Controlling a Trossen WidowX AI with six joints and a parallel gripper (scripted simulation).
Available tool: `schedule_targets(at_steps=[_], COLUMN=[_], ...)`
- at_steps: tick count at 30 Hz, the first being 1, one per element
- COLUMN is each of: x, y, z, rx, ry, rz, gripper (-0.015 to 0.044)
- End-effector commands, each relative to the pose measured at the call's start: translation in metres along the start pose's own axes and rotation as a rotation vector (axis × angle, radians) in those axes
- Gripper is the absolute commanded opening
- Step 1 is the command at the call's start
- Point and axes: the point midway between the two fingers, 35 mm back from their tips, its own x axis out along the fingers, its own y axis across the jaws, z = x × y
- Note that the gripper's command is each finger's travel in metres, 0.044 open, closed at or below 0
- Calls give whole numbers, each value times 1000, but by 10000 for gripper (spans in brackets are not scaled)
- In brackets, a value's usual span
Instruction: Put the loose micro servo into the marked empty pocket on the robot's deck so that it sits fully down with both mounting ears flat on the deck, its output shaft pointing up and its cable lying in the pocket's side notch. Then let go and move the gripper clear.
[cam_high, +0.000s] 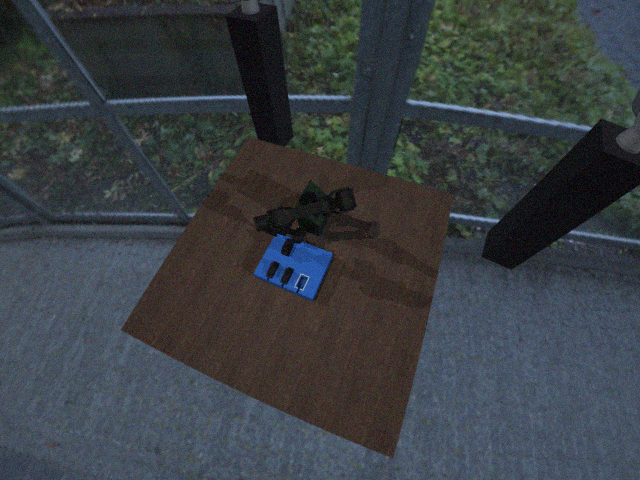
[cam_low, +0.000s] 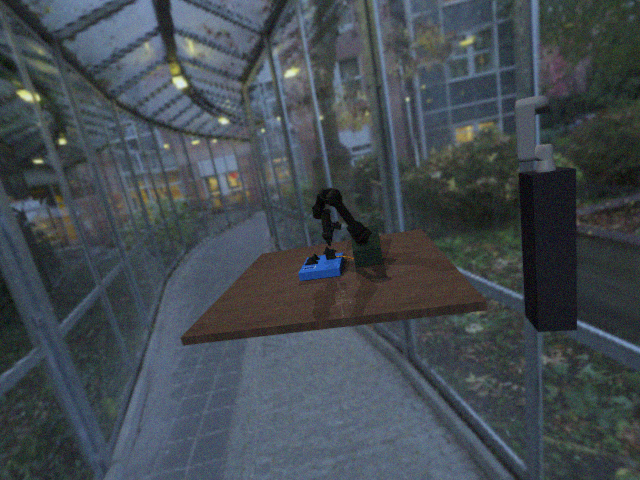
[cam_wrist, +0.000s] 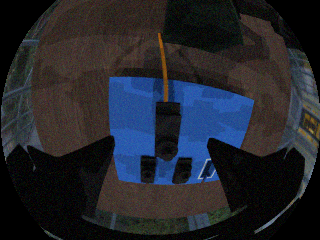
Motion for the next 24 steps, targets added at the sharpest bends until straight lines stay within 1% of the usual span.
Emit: schedule_targets(at_steps=[1,7,24], x=[0,23,44], y=[-7,-8,-8], z=[2,2,2], rx=[-9,-9,-9], ry=[-5,-4,-4], rz=[-21,-22,-23], gripper=[440,440,440])
